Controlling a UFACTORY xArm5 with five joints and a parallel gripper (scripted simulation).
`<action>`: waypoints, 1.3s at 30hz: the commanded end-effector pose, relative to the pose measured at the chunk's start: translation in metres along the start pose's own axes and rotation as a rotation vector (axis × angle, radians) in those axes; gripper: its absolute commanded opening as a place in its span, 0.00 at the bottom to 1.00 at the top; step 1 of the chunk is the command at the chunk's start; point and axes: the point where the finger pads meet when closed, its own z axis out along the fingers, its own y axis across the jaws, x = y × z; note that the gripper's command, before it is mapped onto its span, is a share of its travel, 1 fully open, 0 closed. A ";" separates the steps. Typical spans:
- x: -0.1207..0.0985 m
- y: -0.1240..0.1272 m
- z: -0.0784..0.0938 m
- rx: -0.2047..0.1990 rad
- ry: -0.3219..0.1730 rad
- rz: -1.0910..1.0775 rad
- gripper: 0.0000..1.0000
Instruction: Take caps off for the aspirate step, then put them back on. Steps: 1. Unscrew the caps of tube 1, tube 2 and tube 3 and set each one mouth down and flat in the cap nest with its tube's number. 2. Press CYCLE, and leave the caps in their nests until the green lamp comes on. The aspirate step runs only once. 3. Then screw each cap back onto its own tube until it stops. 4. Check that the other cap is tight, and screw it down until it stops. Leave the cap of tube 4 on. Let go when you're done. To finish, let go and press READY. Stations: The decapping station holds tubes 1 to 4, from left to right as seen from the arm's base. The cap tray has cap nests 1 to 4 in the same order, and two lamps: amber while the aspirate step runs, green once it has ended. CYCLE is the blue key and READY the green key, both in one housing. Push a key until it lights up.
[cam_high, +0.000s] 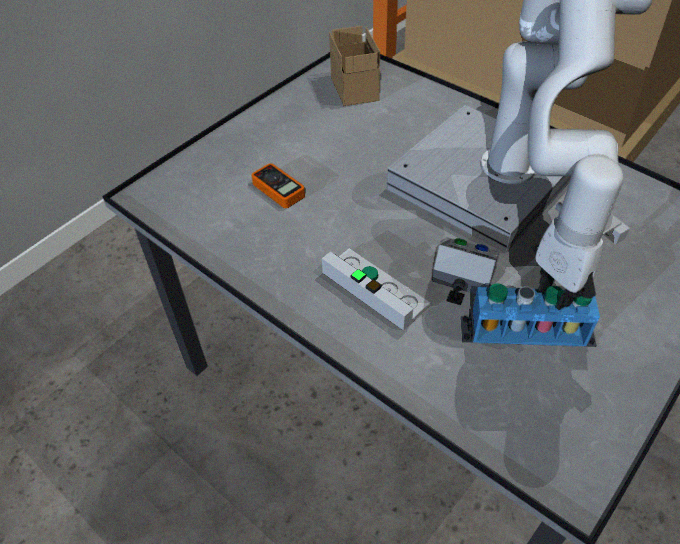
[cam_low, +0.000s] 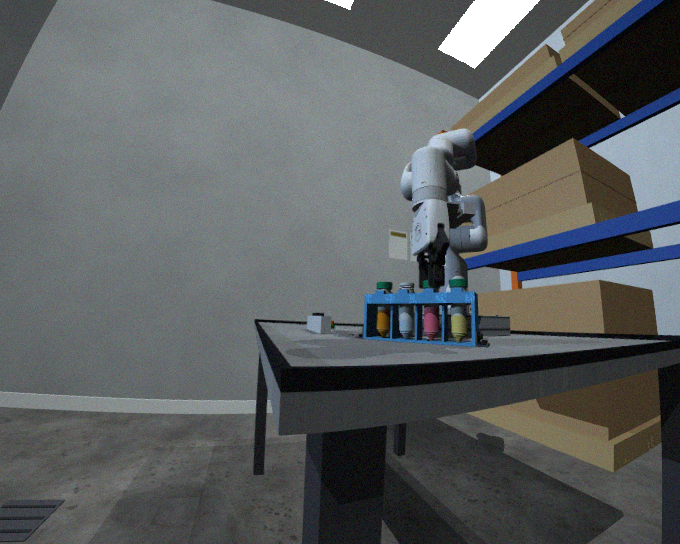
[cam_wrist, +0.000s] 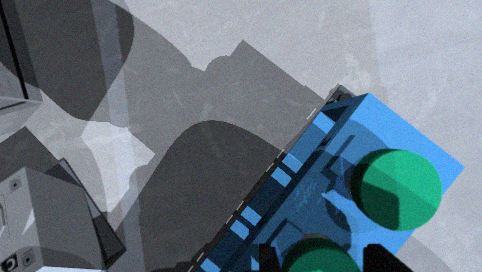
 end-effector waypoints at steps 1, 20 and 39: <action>-0.001 0.001 -0.001 -0.009 0.008 -0.025 0.00; -0.001 0.001 -0.001 -0.008 0.009 0.225 0.00; -0.001 0.001 -0.001 -0.004 0.011 0.963 0.00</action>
